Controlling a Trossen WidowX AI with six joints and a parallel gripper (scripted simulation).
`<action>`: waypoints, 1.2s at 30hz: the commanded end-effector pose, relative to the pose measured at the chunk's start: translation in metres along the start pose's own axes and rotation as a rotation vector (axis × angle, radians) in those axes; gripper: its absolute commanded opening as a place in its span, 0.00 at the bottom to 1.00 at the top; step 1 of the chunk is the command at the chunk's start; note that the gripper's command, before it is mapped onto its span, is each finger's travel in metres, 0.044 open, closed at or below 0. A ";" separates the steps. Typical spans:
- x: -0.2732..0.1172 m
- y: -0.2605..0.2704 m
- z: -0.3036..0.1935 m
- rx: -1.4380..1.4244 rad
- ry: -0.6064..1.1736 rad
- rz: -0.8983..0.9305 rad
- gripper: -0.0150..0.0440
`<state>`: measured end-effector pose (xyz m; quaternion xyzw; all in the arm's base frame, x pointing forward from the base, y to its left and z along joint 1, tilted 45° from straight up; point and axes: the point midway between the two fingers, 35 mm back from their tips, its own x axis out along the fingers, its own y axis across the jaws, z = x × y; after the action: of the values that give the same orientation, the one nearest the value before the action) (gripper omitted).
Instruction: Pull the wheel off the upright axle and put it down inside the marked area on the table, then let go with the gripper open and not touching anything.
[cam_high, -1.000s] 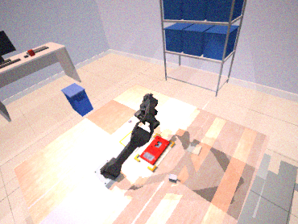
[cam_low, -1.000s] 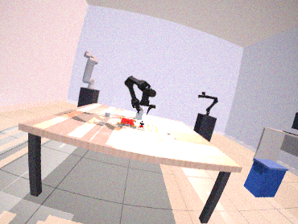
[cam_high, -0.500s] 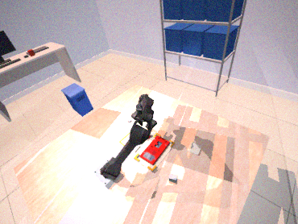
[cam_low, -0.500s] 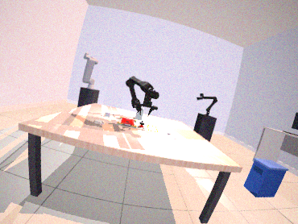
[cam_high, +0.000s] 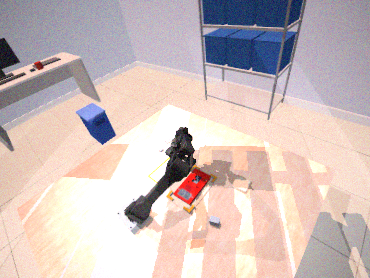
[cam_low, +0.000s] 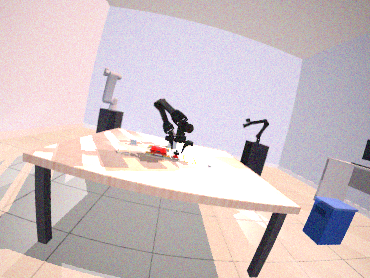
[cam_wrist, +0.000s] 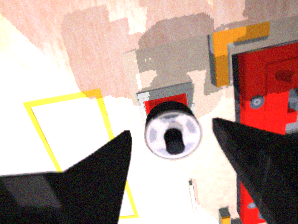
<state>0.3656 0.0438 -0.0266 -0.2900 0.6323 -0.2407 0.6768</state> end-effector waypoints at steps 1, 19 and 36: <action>0.000 0.000 0.000 0.001 0.001 0.000 0.67; -0.002 0.000 0.000 0.000 0.001 0.000 0.25; -0.007 0.000 0.000 -0.001 0.001 0.000 0.25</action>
<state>0.3654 0.0460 -0.0235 -0.2910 0.6332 -0.2415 0.6753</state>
